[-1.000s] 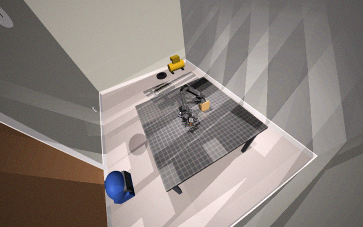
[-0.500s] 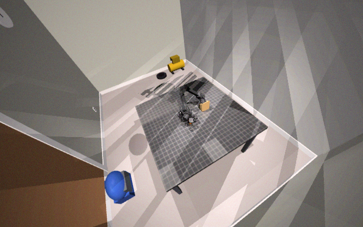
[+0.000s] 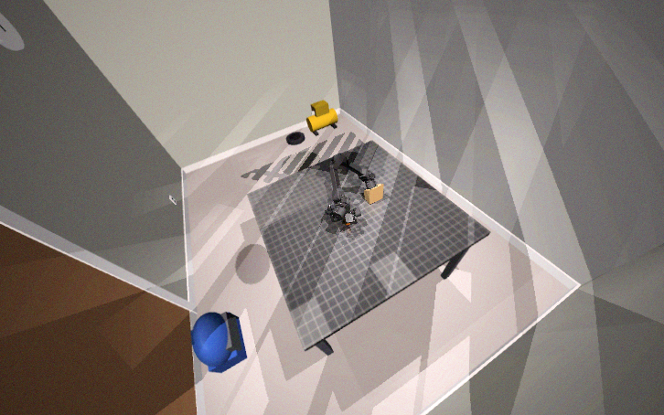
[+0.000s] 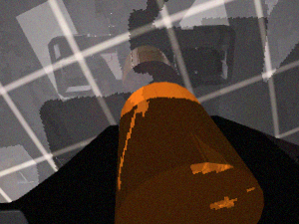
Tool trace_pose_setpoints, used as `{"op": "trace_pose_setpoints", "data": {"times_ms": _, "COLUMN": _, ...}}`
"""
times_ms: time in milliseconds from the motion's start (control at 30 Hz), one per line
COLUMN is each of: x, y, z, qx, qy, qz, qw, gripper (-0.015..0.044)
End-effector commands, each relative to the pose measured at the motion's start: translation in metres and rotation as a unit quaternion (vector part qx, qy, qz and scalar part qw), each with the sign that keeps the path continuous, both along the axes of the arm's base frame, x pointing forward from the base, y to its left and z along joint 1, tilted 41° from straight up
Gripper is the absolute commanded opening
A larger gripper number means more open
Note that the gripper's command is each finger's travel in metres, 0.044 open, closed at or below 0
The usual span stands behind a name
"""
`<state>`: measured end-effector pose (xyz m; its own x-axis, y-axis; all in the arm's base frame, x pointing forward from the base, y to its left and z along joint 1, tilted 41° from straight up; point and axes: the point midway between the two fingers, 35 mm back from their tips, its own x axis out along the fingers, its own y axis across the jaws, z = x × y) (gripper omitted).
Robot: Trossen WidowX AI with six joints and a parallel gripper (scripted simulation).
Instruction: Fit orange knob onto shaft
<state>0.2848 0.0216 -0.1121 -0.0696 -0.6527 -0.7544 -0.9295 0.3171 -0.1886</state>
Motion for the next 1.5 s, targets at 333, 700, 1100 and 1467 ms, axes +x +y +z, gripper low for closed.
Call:
{"op": "trace_pose_setpoints", "data": {"times_ms": 333, "x": 0.008, "y": 0.032, "z": 0.031, "qx": 0.007, "qy": -0.006, "qz": -0.002, "qw": 1.0, "gripper": 0.0}}
{"op": "trace_pose_setpoints", "data": {"times_ms": 700, "x": 0.011, "y": 0.055, "z": 0.057, "qx": 0.006, "qy": -0.006, "qz": -0.001, "qw": 1.0, "gripper": 0.0}}
{"op": "trace_pose_setpoints", "data": {"times_ms": 1100, "x": 0.012, "y": 0.078, "z": 0.086, "qx": 0.004, "qy": -0.005, "qz": 0.0, "qw": 1.0, "gripper": 0.0}}
{"op": "trace_pose_setpoints", "data": {"times_ms": 1467, "x": 0.019, "y": 0.063, "z": 0.094, "qx": 0.007, "qy": -0.012, "qz": -0.005, "qw": 1.0, "gripper": 0.0}}
